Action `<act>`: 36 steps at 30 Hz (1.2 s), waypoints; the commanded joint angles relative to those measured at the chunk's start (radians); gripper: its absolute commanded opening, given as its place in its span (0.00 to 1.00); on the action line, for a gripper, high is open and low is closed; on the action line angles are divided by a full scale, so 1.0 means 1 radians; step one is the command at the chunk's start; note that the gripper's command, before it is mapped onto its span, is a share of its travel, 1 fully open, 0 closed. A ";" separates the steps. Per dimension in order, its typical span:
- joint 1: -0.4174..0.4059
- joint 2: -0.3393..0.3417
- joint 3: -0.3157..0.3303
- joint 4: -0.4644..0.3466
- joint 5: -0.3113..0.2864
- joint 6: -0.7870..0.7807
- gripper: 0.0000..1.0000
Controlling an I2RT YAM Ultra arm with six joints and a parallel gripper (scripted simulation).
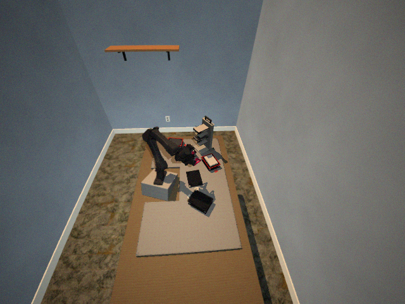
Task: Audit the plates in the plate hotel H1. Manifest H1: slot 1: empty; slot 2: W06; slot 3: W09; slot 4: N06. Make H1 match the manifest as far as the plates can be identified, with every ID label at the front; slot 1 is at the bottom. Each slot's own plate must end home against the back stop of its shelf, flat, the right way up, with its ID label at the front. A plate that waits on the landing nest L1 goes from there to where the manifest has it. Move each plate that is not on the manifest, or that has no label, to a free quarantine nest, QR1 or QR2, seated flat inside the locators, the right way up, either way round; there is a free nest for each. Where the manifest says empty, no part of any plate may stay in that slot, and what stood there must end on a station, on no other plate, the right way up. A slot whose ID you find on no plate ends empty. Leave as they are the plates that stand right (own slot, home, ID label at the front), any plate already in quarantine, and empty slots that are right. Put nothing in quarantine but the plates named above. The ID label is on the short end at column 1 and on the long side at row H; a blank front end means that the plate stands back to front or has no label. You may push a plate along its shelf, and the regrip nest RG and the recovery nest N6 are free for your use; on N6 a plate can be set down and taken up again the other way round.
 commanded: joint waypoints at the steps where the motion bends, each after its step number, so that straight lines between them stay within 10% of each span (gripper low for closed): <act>1: -0.049 0.040 0.039 -0.078 -0.062 -0.111 1.00; 20: -0.239 0.300 0.184 -0.443 -0.152 -0.613 1.00; 36: -0.236 0.381 0.270 -0.652 -0.142 -0.816 1.00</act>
